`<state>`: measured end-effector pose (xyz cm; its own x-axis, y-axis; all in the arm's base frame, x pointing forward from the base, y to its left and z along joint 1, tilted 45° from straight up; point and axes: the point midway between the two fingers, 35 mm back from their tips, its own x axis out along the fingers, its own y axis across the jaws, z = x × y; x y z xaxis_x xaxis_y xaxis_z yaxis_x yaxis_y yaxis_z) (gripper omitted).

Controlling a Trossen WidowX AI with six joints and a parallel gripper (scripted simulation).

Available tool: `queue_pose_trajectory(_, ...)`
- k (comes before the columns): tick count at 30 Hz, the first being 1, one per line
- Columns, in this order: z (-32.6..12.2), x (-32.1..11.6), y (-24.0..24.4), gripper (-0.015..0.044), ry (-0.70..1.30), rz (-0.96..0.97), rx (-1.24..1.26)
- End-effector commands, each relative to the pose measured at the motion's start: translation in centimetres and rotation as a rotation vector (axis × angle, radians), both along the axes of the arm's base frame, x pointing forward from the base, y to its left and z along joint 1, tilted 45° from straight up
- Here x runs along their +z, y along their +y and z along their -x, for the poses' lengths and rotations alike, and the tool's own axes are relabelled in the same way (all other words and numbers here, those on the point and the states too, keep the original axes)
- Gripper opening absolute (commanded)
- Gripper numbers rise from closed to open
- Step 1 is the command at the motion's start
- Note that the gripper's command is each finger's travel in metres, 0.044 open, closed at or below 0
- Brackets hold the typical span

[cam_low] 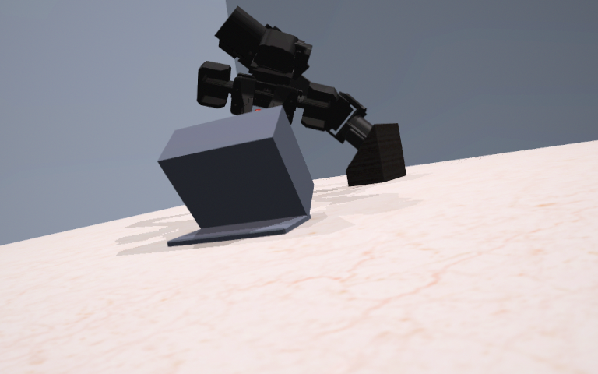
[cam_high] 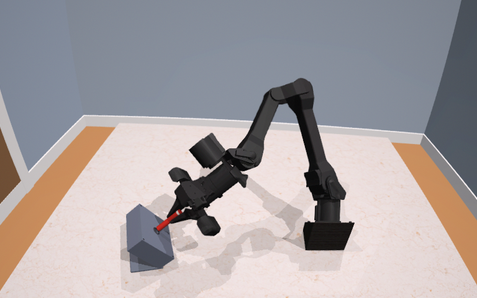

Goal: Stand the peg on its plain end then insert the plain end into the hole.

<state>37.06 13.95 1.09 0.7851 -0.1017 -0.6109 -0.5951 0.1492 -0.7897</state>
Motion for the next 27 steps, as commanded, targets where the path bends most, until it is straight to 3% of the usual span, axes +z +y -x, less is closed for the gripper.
queue_pose_trajectory(1,-0.25,-0.11,0.08,0.0000,-0.003,-0.003,-0.001)
queue_pose_trajectory(27,-0.98,-1.01,0.05,0.0000,-0.004,-0.003,-0.001)
